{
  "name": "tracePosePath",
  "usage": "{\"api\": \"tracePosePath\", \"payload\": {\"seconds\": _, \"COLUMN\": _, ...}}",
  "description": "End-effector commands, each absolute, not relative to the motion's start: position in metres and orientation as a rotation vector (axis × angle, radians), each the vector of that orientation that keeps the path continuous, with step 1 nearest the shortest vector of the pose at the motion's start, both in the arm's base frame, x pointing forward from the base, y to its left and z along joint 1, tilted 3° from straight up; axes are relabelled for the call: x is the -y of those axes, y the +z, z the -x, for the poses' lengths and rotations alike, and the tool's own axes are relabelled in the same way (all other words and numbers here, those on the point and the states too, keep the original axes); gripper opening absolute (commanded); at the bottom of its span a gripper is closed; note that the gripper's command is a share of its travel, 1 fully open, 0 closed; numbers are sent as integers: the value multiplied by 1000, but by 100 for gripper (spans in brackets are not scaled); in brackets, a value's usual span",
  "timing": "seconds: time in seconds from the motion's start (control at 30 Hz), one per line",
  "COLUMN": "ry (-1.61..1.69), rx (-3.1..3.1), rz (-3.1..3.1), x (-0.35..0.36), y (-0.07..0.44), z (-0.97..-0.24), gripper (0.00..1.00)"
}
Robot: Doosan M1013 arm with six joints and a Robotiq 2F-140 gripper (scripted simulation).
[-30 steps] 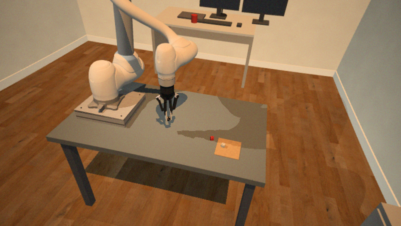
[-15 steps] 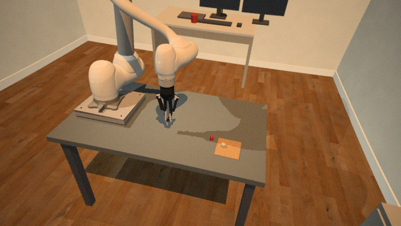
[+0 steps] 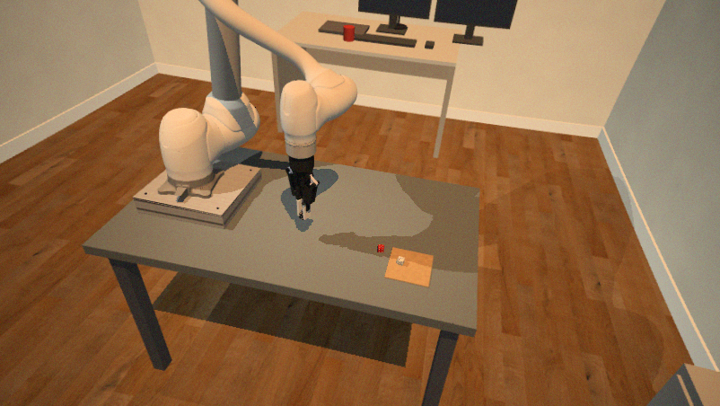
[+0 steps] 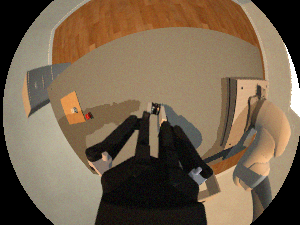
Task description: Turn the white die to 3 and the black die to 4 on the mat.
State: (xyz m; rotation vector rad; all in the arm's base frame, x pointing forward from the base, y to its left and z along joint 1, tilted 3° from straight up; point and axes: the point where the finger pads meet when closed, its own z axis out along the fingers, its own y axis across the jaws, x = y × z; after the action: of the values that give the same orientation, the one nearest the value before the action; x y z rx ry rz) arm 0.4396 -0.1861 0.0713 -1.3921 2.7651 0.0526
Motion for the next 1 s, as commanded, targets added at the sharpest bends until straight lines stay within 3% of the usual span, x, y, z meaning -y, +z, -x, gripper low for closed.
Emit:
{"api": "tracePosePath", "payload": {"seconds": 0.0, "ry": 44, "rx": -2882, "rz": 1151, "x": 188, "y": 72, "z": -445, "gripper": 18}}
{"api": "tracePosePath", "payload": {"seconds": 0.57, "ry": 60, "rx": -3104, "rz": 234, "x": 190, "y": 69, "z": -451, "gripper": 18}}
{"api": "tracePosePath", "payload": {"seconds": 0.97, "ry": 60, "rx": -3047, "rz": 181, "x": 190, "y": 68, "z": -450, "gripper": 18}}
